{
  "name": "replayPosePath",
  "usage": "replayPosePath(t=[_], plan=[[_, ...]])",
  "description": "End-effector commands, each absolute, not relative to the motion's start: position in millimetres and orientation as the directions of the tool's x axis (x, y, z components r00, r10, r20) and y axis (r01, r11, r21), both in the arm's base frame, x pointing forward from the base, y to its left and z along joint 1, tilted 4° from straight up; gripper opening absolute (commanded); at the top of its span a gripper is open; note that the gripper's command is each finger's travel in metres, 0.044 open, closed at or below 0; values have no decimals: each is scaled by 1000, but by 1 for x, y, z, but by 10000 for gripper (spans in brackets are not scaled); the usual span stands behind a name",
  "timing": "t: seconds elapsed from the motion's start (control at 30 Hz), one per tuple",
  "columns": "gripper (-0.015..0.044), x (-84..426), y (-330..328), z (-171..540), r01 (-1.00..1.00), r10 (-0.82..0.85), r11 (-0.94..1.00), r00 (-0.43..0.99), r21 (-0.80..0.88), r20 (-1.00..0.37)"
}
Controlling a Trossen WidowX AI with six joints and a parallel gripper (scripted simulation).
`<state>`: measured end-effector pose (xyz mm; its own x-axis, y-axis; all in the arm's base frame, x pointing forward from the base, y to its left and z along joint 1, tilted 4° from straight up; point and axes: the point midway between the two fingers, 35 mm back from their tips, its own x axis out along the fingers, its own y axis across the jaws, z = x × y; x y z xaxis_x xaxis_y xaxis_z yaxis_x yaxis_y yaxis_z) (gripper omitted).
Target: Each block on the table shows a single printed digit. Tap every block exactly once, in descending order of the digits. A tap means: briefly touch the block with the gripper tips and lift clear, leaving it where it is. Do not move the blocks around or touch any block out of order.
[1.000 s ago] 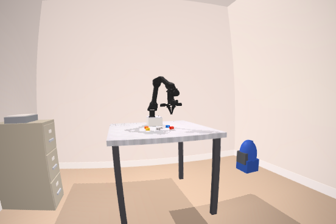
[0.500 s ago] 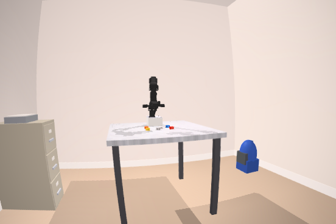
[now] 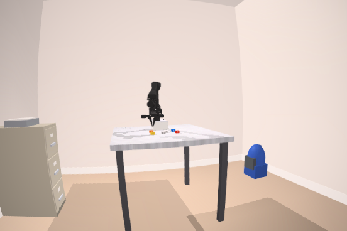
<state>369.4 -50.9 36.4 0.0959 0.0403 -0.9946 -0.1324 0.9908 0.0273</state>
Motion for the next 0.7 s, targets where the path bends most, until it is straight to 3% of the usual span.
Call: replayPosePath(t=[0.0, 0.67], plan=[[20, 365, -49, 13, -135, 46, 990, 76, 35, -996], [20, 366, -47, -10, -135, 46, 990, 76, 35, -996]])
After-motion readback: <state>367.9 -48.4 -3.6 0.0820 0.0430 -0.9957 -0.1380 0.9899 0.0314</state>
